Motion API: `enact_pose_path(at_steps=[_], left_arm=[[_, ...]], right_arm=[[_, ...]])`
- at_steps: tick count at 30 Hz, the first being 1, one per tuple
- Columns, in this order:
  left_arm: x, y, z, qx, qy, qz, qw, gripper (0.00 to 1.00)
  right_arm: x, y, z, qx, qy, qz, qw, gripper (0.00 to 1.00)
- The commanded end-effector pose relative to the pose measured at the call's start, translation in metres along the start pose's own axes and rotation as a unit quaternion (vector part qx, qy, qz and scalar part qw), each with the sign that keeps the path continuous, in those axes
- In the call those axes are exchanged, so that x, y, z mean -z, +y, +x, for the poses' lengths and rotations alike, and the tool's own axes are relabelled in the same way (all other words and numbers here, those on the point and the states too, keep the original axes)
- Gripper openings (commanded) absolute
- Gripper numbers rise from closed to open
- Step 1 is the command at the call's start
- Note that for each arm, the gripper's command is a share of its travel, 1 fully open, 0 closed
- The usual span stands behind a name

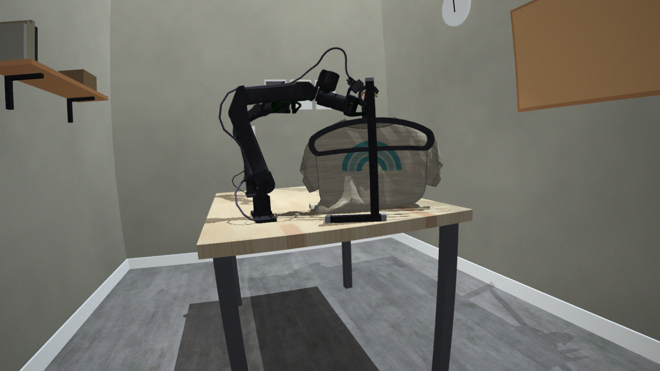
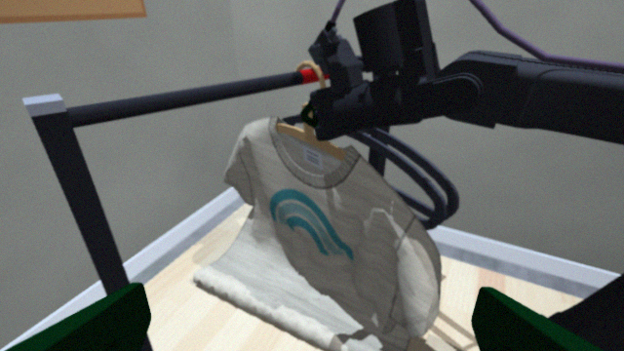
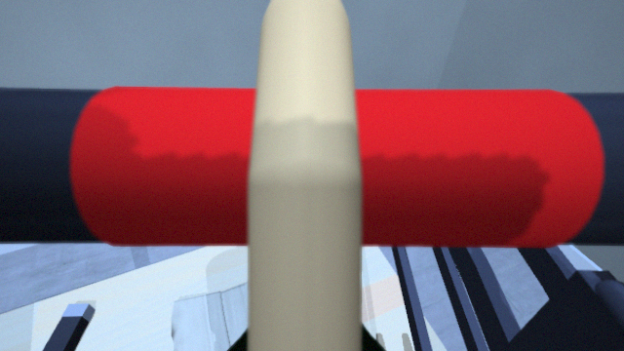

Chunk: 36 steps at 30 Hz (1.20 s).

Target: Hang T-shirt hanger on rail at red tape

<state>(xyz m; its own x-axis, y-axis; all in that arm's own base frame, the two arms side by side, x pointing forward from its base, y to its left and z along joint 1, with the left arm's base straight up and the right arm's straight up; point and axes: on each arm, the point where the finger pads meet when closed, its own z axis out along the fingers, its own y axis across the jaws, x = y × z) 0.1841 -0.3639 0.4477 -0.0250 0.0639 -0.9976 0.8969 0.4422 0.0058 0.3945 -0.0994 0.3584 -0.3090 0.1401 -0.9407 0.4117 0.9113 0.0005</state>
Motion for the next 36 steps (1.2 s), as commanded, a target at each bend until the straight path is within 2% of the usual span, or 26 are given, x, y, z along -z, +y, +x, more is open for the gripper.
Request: enact_pose_path(at_steps=[1, 7, 8, 10, 13, 15, 16, 20, 25, 27, 31, 36], left_arm=[[0.008, -0.004, -0.027, -0.003, -0.033, 0.007, 0.999, 1.0], [0.008, -0.004, -0.027, -0.003, -0.033, 0.007, 0.999, 1.0], [0.008, -0.004, -0.027, -0.003, -0.033, 0.007, 0.999, 1.0], [0.008, -0.004, -0.027, -0.003, -0.033, 0.007, 0.999, 1.0], [0.008, -0.004, -0.027, -0.003, -0.033, 0.007, 0.999, 1.0], [0.008, -0.004, -0.027, -0.003, -0.033, 0.007, 0.999, 1.0], [0.008, -0.004, -0.027, -0.003, -0.033, 0.007, 0.999, 1.0], [0.008, -0.004, -0.027, -0.003, -0.033, 0.007, 0.999, 1.0], [0.008, -0.004, -0.027, -0.003, -0.033, 0.007, 0.999, 1.0], [0.008, -0.004, -0.027, -0.003, -0.033, 0.007, 0.999, 1.0], [0.008, -0.004, -0.027, -0.003, -0.033, 0.007, 0.999, 1.0], [0.008, -0.004, -0.027, -0.003, -0.033, 0.007, 0.999, 1.0]], right_arm=[[0.013, -0.006, -0.021, -0.01, -0.039, 0.002, 0.999, 0.01], [0.013, -0.006, -0.022, -0.01, -0.04, 0.002, 0.999, 0.01], [0.013, -0.006, -0.022, -0.01, -0.04, 0.002, 0.999, 0.13], [0.013, -0.006, -0.022, -0.01, -0.04, 0.002, 0.999, 0.13], [0.023, -0.006, -0.008, -0.011, -0.024, 0.005, 1.0, 0.47], [0.034, -0.006, -0.003, -0.01, -0.02, 0.004, 1.0, 0.65], [0.037, -0.006, -0.003, -0.01, -0.02, 0.004, 1.0, 0.65], [0.077, -0.007, -0.035, -0.023, -0.057, -0.001, 0.998, 0.65], [0.136, -0.007, -0.027, -0.023, -0.049, -0.001, 0.999, 0.65], [0.136, -0.007, -0.027, -0.023, -0.049, -0.001, 0.999, 0.65], [0.167, -0.003, -0.018, -0.018, -0.033, 0.0, 0.999, 0.65], [0.193, 0.002, -0.015, -0.02, -0.028, -0.011, 0.999, 0.65]])
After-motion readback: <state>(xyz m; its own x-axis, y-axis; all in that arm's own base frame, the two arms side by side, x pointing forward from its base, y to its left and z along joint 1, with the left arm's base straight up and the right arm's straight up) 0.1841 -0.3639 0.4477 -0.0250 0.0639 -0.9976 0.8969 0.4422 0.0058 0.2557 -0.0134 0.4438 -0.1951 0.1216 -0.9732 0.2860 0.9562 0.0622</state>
